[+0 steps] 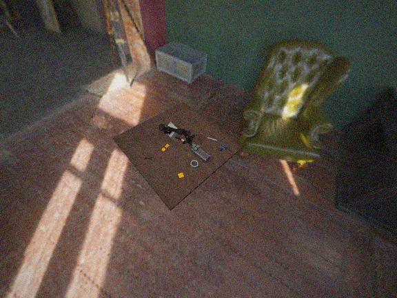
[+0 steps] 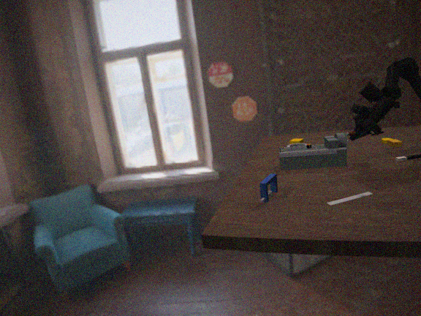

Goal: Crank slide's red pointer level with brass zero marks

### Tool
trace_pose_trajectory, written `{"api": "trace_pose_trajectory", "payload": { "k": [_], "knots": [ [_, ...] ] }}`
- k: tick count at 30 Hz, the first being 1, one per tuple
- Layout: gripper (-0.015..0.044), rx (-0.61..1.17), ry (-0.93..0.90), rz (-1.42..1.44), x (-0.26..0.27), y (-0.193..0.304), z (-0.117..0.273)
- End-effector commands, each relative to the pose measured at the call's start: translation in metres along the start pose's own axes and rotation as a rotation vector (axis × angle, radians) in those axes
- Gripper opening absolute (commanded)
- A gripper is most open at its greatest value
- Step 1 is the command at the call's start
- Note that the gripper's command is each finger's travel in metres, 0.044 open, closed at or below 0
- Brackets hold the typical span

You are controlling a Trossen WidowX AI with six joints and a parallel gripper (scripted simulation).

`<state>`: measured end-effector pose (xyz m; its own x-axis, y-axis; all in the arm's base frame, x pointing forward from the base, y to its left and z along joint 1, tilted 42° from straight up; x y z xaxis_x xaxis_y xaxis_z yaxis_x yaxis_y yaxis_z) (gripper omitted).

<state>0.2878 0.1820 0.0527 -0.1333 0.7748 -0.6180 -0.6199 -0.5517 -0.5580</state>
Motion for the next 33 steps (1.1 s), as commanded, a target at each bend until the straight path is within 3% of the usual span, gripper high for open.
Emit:
{"api": "trace_pose_trajectory", "payload": {
  "k": [1, 33],
  "knots": [
    [0.0000, -0.005, -0.024, 0.005, 0.007, 0.000, 0.002],
    [0.0000, -0.005, -0.025, 0.004, 0.022, 0.007, -0.003]
  ]
}}
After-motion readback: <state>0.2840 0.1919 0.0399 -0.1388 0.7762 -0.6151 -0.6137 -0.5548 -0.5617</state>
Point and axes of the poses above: the point midway between the two fingers, 35 mm back from their tips, its own z axis back along the fingers, its own x axis across the jaws, y = z × x, the point moved 9 cm from there along z, back along the fingers, and after that the axes turned 5 degrees about -z, right-handed, at the moved point
